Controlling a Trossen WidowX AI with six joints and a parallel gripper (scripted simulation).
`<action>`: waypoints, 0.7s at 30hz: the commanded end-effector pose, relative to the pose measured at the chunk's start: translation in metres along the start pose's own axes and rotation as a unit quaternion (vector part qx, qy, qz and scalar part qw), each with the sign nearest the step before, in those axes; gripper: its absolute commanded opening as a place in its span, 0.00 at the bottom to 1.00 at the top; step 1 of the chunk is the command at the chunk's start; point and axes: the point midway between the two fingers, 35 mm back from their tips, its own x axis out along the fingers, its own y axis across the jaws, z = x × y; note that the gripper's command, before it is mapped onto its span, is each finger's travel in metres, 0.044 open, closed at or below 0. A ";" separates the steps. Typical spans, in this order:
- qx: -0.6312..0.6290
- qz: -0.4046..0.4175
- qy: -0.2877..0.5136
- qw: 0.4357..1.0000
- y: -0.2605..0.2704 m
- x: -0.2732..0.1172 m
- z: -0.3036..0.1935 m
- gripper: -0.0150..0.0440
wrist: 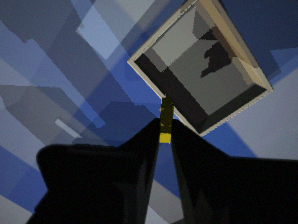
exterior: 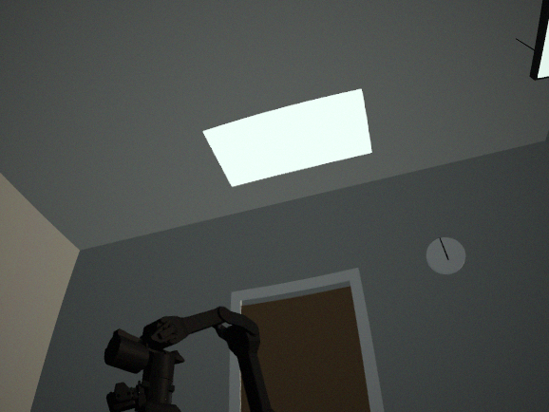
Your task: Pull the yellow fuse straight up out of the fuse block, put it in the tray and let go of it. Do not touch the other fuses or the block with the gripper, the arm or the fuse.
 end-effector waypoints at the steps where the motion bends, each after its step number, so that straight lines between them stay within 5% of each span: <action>1: -0.002 -0.004 0.000 1.000 -0.021 0.000 0.015 0.25; 21: -0.002 -0.006 -0.001 1.000 -0.039 0.019 0.027 0.25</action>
